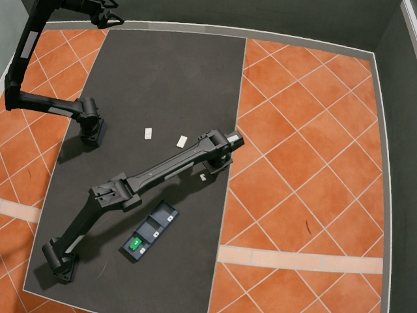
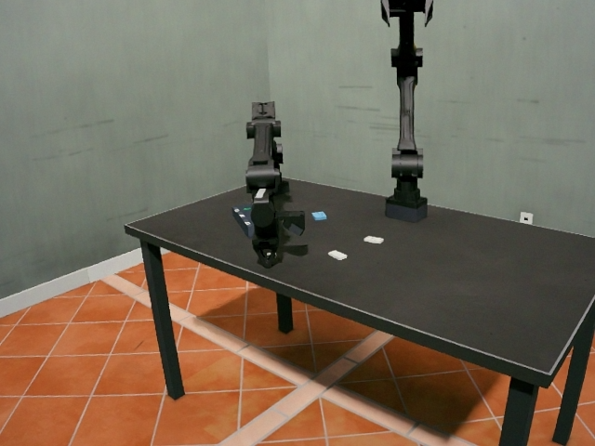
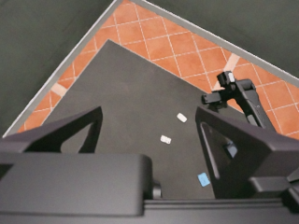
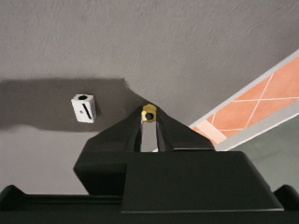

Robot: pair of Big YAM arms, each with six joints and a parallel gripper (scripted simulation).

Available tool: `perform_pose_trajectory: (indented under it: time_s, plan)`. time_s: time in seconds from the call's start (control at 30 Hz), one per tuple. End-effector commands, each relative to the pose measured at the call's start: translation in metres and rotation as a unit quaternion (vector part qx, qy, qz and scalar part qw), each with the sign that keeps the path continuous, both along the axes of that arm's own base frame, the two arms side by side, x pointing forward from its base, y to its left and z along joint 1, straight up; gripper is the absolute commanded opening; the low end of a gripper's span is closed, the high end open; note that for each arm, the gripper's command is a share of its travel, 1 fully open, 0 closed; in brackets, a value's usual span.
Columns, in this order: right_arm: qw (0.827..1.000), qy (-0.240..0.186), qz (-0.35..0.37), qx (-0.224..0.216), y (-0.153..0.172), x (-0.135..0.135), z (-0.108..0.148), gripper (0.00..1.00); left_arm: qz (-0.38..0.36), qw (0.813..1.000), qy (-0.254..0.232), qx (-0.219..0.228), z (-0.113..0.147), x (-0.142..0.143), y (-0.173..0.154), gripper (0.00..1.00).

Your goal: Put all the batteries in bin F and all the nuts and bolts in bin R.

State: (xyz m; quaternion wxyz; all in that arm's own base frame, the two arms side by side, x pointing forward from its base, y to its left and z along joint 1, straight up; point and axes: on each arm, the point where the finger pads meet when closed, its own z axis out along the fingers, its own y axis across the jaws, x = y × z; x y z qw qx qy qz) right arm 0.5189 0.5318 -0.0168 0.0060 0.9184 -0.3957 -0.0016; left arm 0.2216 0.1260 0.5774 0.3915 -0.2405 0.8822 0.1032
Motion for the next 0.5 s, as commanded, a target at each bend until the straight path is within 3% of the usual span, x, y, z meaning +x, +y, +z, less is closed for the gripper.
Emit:
perform_pose_trajectory:
  time_s: [0.0,0.47]
  plan:
    - [1.0,-0.016,0.003,0.019,0.0214,0.0039,0.0214,0.11,-0.003,1.0,-0.022,0.016,0.0255,-0.0105,-0.0047,1.0]
    - [1.0,-0.016,0.003,0.019,0.022,0.0038,0.0221,0.11,-0.003,1.0,-0.022,0.016,0.0255,-0.0105,-0.0047,1.0]
